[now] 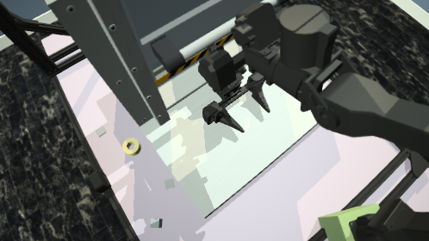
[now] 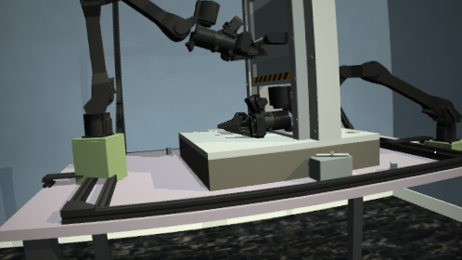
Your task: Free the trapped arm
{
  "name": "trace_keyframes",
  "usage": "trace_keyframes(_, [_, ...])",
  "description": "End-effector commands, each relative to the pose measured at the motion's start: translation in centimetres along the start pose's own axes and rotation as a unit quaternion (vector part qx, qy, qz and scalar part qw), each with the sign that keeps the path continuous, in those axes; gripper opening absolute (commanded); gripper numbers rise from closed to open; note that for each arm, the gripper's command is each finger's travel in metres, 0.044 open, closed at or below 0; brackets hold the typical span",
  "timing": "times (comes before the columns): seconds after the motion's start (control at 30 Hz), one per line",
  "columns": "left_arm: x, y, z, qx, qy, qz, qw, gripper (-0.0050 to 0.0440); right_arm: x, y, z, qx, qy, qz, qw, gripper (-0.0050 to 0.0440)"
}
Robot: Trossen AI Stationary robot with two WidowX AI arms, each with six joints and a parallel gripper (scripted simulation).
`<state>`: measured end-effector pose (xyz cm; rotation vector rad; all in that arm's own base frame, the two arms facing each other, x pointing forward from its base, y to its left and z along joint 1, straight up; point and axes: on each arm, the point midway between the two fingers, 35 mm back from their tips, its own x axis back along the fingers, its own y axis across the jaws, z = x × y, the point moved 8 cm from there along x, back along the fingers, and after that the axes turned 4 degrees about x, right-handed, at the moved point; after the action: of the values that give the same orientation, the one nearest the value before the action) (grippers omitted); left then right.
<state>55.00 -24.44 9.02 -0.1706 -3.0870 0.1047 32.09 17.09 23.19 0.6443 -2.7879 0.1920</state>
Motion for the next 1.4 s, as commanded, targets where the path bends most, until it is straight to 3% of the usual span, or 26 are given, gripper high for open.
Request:
trace_keyframes(0.0, [0.0, 0.0, 0.0, 0.003, 0.0, -0.001, 1.0, 0.04, 1.5, -0.3, -4.9, 0.0, -0.089, 0.006, 0.996, 0.04])
trace_keyframes(0.8, [0.0, 0.0, 0.0, 0.003, 0.0, -0.001, 1.0, 0.04, 2.5, -0.5, -7.6, 0.0, -0.126, 0.009, 0.992, 0.04])
trace_keyframes(1.37, [0.0, 0.0, 0.0, 0.003, 0.0, -0.001, 1.0, 0.04, 2.7, -0.5, -8.1, 0.0, -0.102, 0.007, 0.995, 0.04])
